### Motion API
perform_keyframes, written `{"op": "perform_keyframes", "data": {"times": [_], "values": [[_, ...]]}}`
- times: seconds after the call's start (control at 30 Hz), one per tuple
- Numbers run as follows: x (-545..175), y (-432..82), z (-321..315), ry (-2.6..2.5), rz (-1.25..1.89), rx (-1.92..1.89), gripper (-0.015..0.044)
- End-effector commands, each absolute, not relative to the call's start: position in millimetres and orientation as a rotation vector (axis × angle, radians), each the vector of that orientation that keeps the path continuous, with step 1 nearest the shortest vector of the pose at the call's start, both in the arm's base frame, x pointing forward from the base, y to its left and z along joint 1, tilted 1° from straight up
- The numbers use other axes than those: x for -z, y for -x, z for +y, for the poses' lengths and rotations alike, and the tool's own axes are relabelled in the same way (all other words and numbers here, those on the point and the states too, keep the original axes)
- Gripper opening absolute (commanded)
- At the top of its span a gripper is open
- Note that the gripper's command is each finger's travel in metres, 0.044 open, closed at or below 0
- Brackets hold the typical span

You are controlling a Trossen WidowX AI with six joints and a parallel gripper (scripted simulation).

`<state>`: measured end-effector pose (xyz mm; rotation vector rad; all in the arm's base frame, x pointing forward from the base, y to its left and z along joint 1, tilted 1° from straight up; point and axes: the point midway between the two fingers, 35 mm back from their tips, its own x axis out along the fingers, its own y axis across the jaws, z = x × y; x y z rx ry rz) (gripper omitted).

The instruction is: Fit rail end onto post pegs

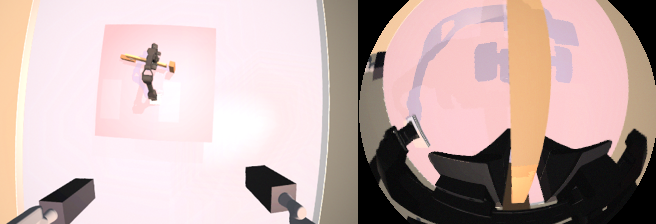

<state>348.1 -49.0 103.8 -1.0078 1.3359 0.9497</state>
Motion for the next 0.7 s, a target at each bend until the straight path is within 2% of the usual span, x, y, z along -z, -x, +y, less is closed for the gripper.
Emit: {"op": "perform_keyframes", "data": {"times": [0.0,0.67], "values": [[-107.8,-349.5,-49.5,1.012,1.316,-0.943,0.0000],[-105.2,-347.4,-55.1,1.013,1.317,-0.943,0.0000]]}}
